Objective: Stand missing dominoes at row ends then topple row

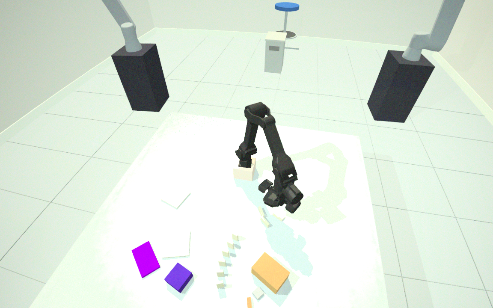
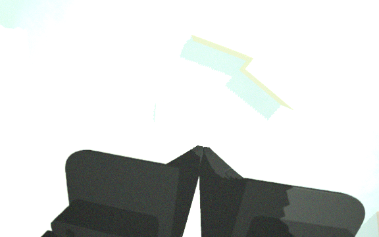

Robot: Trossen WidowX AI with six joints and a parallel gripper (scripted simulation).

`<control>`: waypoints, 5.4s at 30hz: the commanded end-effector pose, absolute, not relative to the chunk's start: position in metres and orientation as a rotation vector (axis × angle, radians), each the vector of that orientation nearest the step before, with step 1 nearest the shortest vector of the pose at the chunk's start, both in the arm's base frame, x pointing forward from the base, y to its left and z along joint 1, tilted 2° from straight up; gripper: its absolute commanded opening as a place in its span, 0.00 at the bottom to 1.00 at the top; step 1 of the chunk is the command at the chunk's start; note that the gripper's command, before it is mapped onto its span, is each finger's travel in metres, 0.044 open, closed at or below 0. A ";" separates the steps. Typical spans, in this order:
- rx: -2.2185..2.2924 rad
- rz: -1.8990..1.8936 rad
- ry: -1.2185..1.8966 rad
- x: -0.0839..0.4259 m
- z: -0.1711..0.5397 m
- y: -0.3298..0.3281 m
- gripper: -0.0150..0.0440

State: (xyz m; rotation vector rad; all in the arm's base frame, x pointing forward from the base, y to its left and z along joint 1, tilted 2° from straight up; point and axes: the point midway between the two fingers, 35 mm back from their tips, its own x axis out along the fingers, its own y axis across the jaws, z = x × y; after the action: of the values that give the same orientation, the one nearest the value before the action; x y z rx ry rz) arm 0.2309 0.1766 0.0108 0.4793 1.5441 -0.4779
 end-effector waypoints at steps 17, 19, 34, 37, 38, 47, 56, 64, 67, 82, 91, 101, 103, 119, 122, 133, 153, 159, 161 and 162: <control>-0.463 0.502 1.528 0.256 0.036 0.201 0.88; -0.615 0.656 1.484 0.259 0.035 0.203 0.97; -0.726 0.769 1.445 0.262 0.035 0.205 1.00; -0.726 0.769 1.445 0.262 0.035 0.205 1.00; -0.726 0.769 1.445 0.262 0.035 0.205 1.00; -0.726 0.769 1.445 0.261 -0.023 0.207 1.00; -0.726 0.769 1.446 0.260 -0.034 0.207 1.00; -0.726 0.769 1.446 0.259 -0.045 0.207 1.00; -0.726 0.769 1.446 0.259 -0.045 0.207 1.00; -0.726 0.769 1.446 0.259 -0.045 0.207 0.44; -0.726 0.769 1.446 0.259 -0.043 0.207 0.44; -0.726 0.769 1.446 0.256 0.077 0.202 0.44; -0.726 0.769 1.446 0.255 0.106 0.200 0.44; -0.193 0.229 1.575 0.261 0.116 0.209 0.44; 0.029 0.005 1.588 0.264 0.116 0.212 0.44; 0.282 -0.253 1.575 0.267 0.116 0.216 0.44; 0.147 -0.411 1.354 0.266 0.086 0.211 0.44; 0.082 -0.476 1.188 0.266 0.074 0.209 0.44; 0.064 -0.491 1.129 0.266 0.071 0.208 0.44; 0.056 -0.498 1.099 0.266 0.070 0.208 0.44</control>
State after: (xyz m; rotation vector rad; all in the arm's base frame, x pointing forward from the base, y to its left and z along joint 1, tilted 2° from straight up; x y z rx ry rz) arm 0.2664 0.2088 0.0749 0.0844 1.1965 -0.4725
